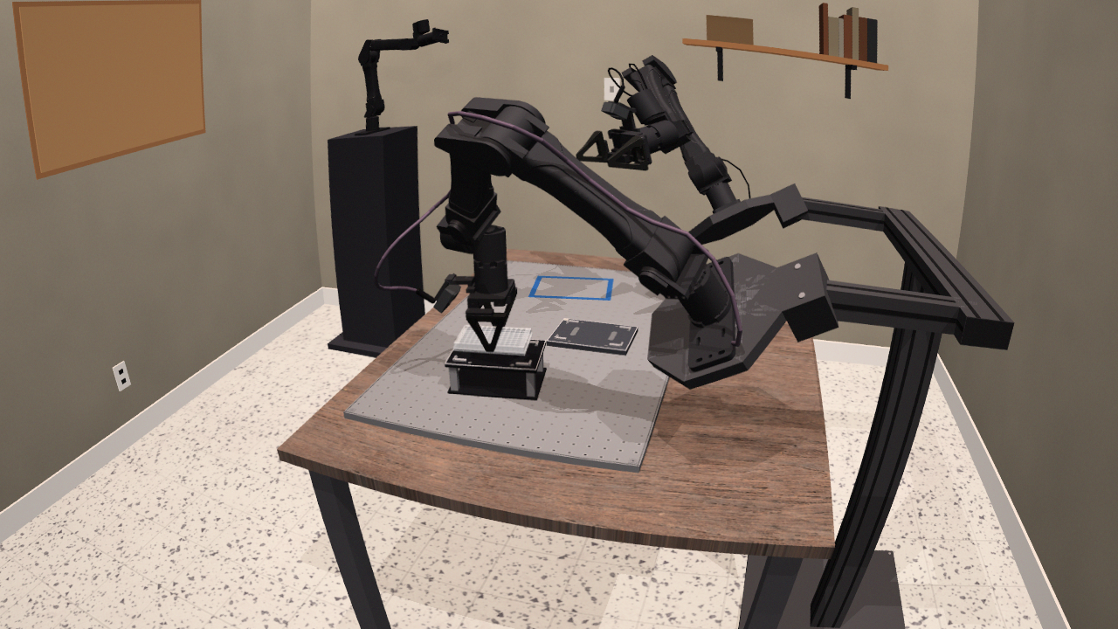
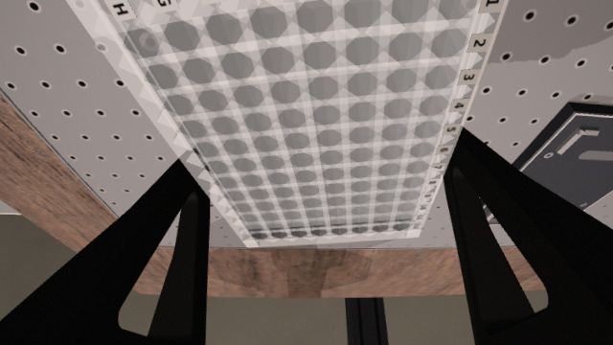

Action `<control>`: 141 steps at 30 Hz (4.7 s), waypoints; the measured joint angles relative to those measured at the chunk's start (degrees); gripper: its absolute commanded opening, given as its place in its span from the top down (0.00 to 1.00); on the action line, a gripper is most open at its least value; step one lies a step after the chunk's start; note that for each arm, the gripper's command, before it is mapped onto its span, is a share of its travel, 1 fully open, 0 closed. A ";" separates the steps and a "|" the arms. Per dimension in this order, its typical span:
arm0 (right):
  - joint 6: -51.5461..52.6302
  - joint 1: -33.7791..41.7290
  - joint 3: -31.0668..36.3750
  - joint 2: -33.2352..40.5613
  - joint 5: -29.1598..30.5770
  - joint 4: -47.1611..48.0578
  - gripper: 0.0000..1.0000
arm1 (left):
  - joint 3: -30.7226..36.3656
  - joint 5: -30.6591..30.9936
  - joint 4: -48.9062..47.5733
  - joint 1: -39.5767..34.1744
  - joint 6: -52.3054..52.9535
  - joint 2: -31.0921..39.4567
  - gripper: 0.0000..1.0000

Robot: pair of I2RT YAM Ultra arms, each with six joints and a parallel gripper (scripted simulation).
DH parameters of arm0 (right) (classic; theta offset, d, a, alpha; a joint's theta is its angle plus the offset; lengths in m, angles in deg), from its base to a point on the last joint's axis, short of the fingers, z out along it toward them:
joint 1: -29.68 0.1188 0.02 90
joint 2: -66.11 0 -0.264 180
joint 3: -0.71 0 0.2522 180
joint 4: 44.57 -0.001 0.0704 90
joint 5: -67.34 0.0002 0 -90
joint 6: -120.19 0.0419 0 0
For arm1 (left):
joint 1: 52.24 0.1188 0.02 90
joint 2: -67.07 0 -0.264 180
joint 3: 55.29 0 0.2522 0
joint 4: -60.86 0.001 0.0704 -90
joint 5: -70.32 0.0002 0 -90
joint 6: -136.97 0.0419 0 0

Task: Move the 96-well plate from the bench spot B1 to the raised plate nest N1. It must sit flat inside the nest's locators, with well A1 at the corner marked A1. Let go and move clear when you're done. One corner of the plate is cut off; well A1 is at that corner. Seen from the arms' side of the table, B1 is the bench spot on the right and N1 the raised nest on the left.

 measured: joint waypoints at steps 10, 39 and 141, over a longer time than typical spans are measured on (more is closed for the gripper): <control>0.00 0.00 0.00 0.00 0.00 0.00 0.00 | 0.66 0.55 -2.97 1.40 1.51 -1.66 0.19; 0.00 0.00 0.00 0.00 0.00 0.00 0.00 | -1.51 1.33 0.09 1.75 0.98 -2.14 0.19; 0.00 0.00 0.00 0.00 0.00 0.00 0.00 | -3.34 -0.31 4.11 -0.09 -1.60 -3.52 0.19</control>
